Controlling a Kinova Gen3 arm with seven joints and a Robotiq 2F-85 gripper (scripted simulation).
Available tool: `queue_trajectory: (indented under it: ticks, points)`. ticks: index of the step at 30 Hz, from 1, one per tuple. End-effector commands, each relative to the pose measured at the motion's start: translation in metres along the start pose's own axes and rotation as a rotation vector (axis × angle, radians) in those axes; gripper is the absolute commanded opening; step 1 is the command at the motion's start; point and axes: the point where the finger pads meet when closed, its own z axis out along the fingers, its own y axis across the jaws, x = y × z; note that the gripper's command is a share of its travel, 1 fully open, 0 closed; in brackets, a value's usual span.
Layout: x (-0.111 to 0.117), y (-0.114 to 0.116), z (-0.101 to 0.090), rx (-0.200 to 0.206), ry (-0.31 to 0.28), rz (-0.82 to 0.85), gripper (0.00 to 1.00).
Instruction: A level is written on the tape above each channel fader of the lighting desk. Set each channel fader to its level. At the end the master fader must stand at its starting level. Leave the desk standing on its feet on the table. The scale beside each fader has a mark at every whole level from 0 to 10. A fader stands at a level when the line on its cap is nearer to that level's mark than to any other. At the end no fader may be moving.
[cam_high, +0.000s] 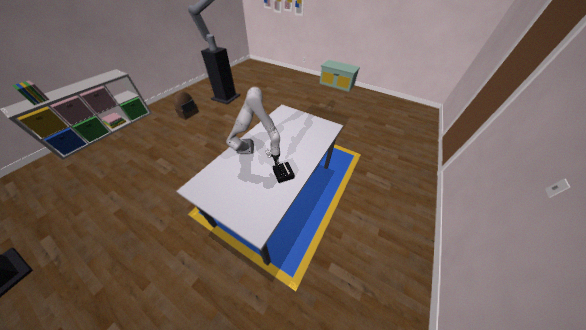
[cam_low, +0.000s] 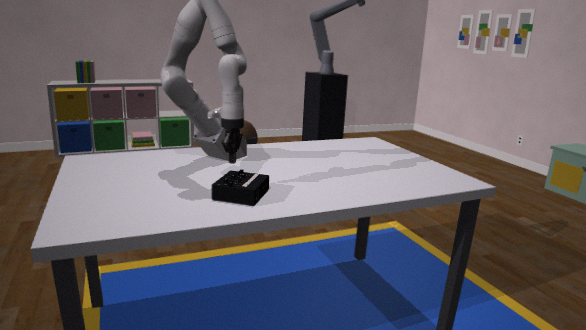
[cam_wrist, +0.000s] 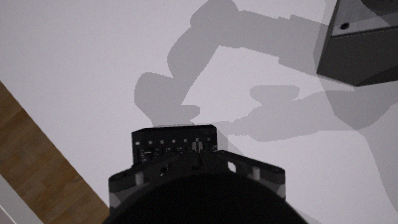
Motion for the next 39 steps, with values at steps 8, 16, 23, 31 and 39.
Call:
queue_trajectory:
  ticks: [8, 16, 23, 31, 39]
  points:
    - [0.001, 0.001, 0.007, 0.001, 0.002, -0.021, 0.00]
    - [0.001, 0.001, 0.013, 0.001, 0.002, -0.021, 0.00]
    - [0.001, 0.001, 0.017, 0.001, 0.002, -0.021, 0.00]
    - [0.001, 0.001, 0.020, 0.001, 0.002, -0.021, 0.00]
    - [0.001, 0.001, 0.021, 0.001, 0.002, -0.021, 0.00]
